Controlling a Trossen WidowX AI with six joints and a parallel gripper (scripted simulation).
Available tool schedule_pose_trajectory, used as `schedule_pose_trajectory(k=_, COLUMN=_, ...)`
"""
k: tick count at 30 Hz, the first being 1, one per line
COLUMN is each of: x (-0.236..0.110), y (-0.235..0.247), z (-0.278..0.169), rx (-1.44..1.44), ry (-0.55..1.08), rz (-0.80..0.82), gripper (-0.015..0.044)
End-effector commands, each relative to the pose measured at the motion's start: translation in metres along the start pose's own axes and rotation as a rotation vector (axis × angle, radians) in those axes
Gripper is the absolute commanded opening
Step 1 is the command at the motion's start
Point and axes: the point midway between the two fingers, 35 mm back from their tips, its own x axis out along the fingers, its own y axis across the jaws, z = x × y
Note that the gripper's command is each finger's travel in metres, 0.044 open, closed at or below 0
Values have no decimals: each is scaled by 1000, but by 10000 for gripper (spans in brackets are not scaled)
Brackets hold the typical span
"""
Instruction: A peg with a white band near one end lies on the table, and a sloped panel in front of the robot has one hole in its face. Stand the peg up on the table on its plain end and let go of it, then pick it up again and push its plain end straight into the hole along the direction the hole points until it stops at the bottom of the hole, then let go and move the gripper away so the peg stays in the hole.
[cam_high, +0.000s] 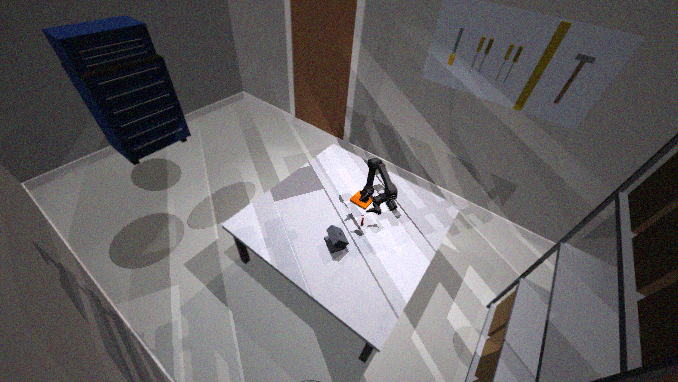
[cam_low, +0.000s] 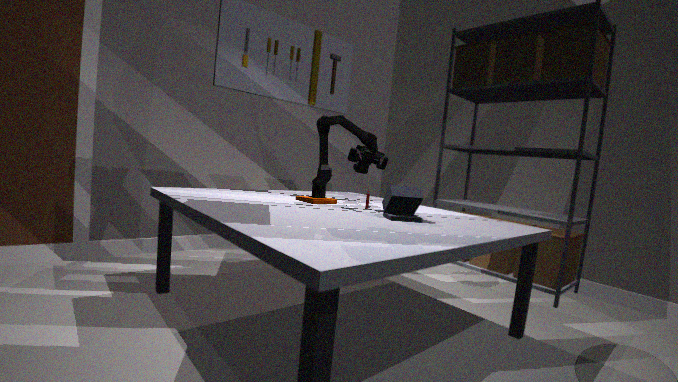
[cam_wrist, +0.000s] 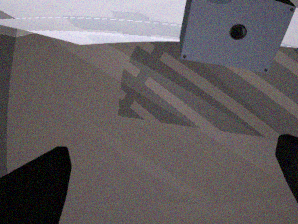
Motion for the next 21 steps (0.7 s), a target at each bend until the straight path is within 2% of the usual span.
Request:
schedule_pose_trajectory(k=1, x=7, y=3, z=7, rx=-15, ry=-101, rz=46, gripper=440)
schedule_pose_trajectory(k=11, x=23, y=11, z=31, rx=-44, ry=-416, rz=137, gripper=440)
schedule_pose_trajectory(k=21, x=30, y=10, z=51, rx=-47, ry=-750, rz=131, gripper=440)
